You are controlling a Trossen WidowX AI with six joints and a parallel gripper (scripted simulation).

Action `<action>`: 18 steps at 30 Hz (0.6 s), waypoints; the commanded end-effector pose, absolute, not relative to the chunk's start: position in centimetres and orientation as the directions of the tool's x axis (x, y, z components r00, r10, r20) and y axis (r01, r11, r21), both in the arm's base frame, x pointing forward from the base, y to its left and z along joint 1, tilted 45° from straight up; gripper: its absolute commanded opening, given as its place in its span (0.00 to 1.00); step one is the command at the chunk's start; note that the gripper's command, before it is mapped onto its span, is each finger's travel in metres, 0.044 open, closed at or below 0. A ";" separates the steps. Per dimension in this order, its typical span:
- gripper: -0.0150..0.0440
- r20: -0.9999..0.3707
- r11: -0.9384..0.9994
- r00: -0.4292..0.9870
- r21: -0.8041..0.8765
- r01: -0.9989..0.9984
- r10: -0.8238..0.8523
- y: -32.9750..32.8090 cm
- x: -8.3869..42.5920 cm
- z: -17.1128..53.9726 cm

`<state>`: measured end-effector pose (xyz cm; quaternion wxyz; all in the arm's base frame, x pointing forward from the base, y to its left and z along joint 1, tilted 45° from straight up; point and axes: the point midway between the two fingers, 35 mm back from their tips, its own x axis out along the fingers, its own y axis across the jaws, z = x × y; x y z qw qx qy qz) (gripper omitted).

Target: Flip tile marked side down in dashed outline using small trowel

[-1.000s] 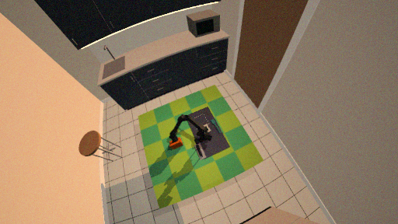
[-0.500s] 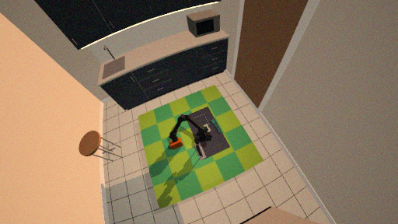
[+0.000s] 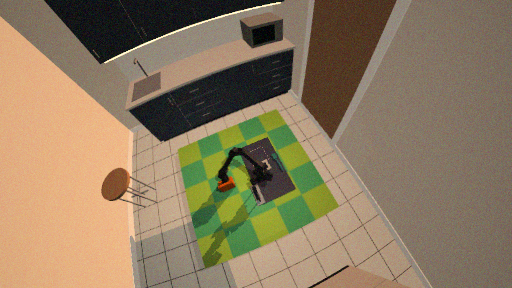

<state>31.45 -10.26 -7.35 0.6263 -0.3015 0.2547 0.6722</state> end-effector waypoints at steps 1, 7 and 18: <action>0.42 -0.725 -0.086 -0.034 -0.035 -0.996 0.688 -10.3 31.4 -7.4; 0.42 -0.724 -0.086 -0.034 -0.035 -0.996 0.688 -10.3 31.4 -7.4; 0.33 -0.724 -0.086 -0.034 -0.035 -0.996 0.688 -10.3 31.4 -7.4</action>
